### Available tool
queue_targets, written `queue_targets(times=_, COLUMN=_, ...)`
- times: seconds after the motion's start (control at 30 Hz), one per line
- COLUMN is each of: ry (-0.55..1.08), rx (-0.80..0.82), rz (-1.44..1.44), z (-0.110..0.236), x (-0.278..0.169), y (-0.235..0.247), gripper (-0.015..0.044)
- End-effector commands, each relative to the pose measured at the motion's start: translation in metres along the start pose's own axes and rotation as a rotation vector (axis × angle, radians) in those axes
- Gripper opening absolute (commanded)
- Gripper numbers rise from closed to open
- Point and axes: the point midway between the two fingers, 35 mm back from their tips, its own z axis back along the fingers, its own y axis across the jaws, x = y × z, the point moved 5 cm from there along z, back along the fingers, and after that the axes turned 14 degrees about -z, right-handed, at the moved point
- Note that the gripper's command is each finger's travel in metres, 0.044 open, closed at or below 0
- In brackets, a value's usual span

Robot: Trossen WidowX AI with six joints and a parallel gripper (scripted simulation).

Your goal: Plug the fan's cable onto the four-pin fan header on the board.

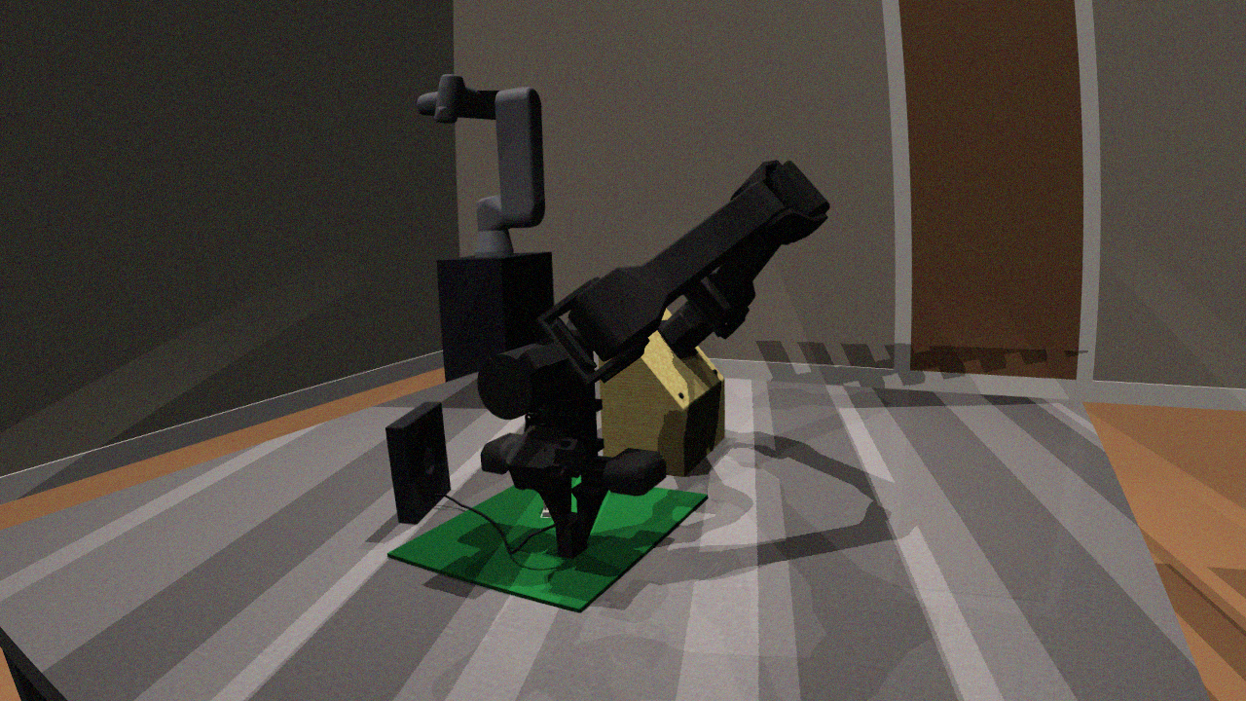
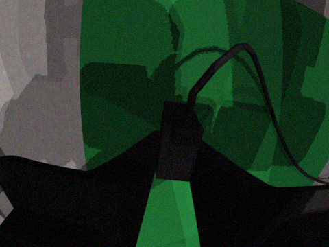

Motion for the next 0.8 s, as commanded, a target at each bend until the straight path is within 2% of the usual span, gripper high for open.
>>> queue_targets(times=0.0, ry=0.000, rx=-0.001, rz=0.000, z=0.011, x=0.001, y=0.000, gripper=0.0000)
queue_targets(times=0.07, ry=0.002, rx=-0.001, rz=-0.003, z=0.039, x=0.001, y=0.000, gripper=0.0000)
queue_targets(times=0.13, ry=0.004, rx=-0.001, rz=-0.004, z=0.050, x=0.001, y=0.000, gripper=0.0000)
queue_targets(times=0.37, ry=0.003, rx=-0.002, rz=0.019, z=0.049, x=-0.001, y=-0.008, gripper=0.0000)
queue_targets(times=0.77, ry=0.006, rx=-0.005, rz=0.419, z=0.048, x=-0.054, y=-0.094, gripper=0.0000)
